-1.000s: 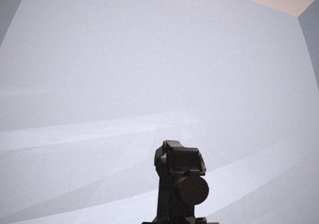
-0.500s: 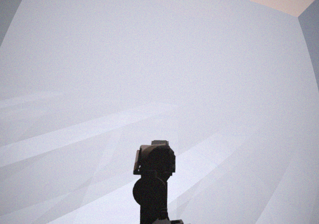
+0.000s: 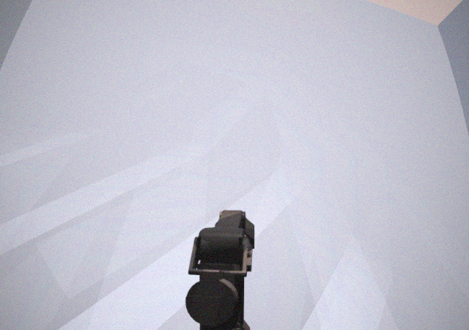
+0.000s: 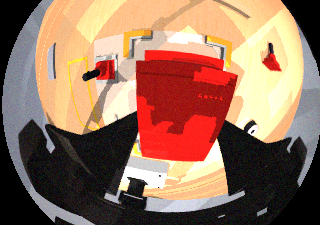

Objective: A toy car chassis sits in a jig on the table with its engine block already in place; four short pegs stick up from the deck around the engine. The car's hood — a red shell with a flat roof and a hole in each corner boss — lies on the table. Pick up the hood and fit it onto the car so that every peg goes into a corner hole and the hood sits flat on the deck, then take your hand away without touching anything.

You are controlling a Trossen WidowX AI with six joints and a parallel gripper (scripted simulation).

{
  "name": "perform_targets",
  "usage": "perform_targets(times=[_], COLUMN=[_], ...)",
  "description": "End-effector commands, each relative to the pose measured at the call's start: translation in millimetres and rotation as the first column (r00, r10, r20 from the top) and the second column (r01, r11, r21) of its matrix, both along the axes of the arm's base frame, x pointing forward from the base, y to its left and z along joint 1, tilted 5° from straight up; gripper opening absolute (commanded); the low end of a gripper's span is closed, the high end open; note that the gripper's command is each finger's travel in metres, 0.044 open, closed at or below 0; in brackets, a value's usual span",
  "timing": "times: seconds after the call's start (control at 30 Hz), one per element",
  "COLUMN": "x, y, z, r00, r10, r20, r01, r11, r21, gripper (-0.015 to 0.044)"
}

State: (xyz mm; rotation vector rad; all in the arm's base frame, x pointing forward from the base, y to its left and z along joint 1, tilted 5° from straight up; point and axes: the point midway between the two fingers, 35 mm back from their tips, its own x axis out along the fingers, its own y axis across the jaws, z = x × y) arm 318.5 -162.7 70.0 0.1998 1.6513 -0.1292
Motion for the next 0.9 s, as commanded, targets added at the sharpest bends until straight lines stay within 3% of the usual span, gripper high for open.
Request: perform_targets(times=[0.0,0.87], x=[-4.1,-4.2], y=[-2.1,-2.9], z=[-18.1,-24.3], r00=[1.000,1.000], r10=[0.004,0.004], r20=[-0.006,-0.006], r01=[-0.004,-0.004], r11=[1.000,1.000], r21=[-0.001,-0.001], gripper=[0.0000,0.0000])
